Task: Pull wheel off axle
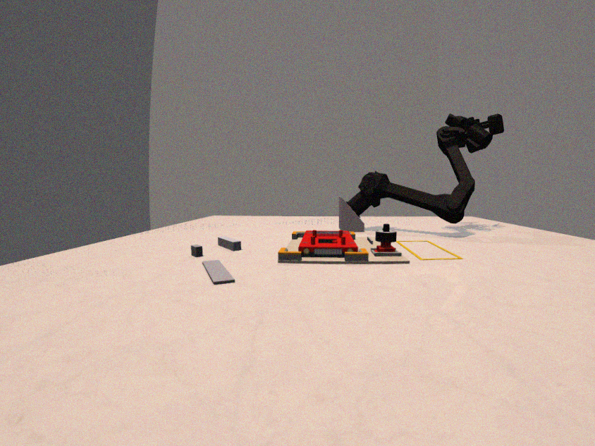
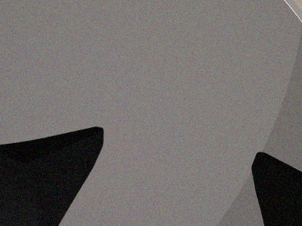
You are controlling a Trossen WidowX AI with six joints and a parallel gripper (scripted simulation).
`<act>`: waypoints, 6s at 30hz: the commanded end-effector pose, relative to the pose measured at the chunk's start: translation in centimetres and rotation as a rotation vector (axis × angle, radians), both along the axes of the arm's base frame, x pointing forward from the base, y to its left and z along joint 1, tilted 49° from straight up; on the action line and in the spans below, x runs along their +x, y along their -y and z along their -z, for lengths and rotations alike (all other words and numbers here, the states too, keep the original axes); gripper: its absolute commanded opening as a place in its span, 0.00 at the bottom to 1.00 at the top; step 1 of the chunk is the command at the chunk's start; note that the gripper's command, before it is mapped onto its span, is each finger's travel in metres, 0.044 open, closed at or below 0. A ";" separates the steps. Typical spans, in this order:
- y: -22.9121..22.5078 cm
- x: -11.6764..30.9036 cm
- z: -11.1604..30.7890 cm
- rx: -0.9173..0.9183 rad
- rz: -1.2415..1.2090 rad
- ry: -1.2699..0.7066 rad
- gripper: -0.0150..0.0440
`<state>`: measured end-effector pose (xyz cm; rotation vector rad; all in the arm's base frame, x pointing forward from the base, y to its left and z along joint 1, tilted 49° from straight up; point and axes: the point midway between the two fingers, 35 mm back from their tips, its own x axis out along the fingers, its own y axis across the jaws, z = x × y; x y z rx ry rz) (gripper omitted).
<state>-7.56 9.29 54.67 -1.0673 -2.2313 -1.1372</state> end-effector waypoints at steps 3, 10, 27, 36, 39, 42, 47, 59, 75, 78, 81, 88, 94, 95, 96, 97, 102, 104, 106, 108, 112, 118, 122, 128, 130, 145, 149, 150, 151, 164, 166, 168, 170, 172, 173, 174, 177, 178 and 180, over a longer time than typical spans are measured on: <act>1.7 -0.9 -0.6 0.057 -0.033 0.011 0.80; 10.4 -4.0 -2.2 0.330 -0.203 0.039 0.76; 31.6 -1.1 -0.1 0.884 -0.694 -0.046 0.76; 39.9 4.7 4.0 1.174 -0.920 -0.125 0.76; 42.4 7.5 5.9 1.282 -1.005 -0.163 0.76; 44.1 10.1 7.6 1.366 -1.075 -0.200 0.76; 46.6 15.9 11.3 1.531 -1.215 -0.289 0.76; 46.9 29.5 21.7 1.956 -1.575 -0.515 0.76; 33.2 43.3 38.3 2.816 -2.039 -0.727 0.76; 29.3 44.3 40.6 3.015 -2.090 -0.720 0.76; 25.1 44.9 42.6 3.235 -2.116 -0.682 0.76; 14.5 44.5 45.7 3.868 -1.989 -0.360 0.76; 9.7 43.7 46.3 4.179 -1.771 -0.037 0.76; 9.7 43.7 46.3 4.179 -1.771 -0.037 0.76; 9.7 43.7 46.3 4.179 -1.771 -0.037 0.76; 9.7 43.7 46.3 4.179 -1.771 -0.037 0.76; 9.7 43.8 46.4 4.179 -1.771 -0.037 0.76; 10.0 44.0 46.7 4.179 -1.771 -0.037 0.76; 9.9 44.0 46.8 4.179 -1.771 -0.037 0.76; 9.5 44.0 47.2 4.178 -1.771 -0.038 0.76; 7.8 44.0 48.7 4.176 -1.772 -0.038 0.76; 4.8 43.7 51.5 4.179 -1.775 -0.037 0.76; 4.5 43.6 51.8 4.179 -1.776 -0.037 0.76; 4.7 43.6 51.5 4.189 -1.753 -0.055 0.58; 4.7 43.6 51.5 4.189 -1.753 -0.055 0.56; 4.9 43.6 51.4 4.189 -1.754 -0.054 0.25; 5.0 43.6 51.3 4.188 -1.755 -0.053 0.25; 5.0 43.7 51.3 4.188 -1.755 -0.053 0.25; 5.0 43.7 51.2 4.188 -1.755 -0.053 0.25; 5.3 43.7 51.0 4.187 -1.757 -0.051 0.25; 5.4 43.7 50.9 4.186 -1.758 -0.051 0.25; 5.4 43.7 50.9 4.186 -1.758 -0.051 0.25; 5.5 43.7 50.8 4.186 -1.758 -0.050 0.25; 5.5 43.7 50.8 4.186 -1.759 -0.050 0.25; 5.6 43.7 50.8 4.186 -1.759 -0.050 0.25; 5.6 43.7 50.8 4.186 -1.759 -0.050 0.25; 5.7 43.7 50.7 4.185 -1.760 -0.049 0.25; 5.7 43.7 50.7 4.185 -1.760 -0.049 0.25; 5.7 43.8 50.6 4.185 -1.760 -0.049 0.25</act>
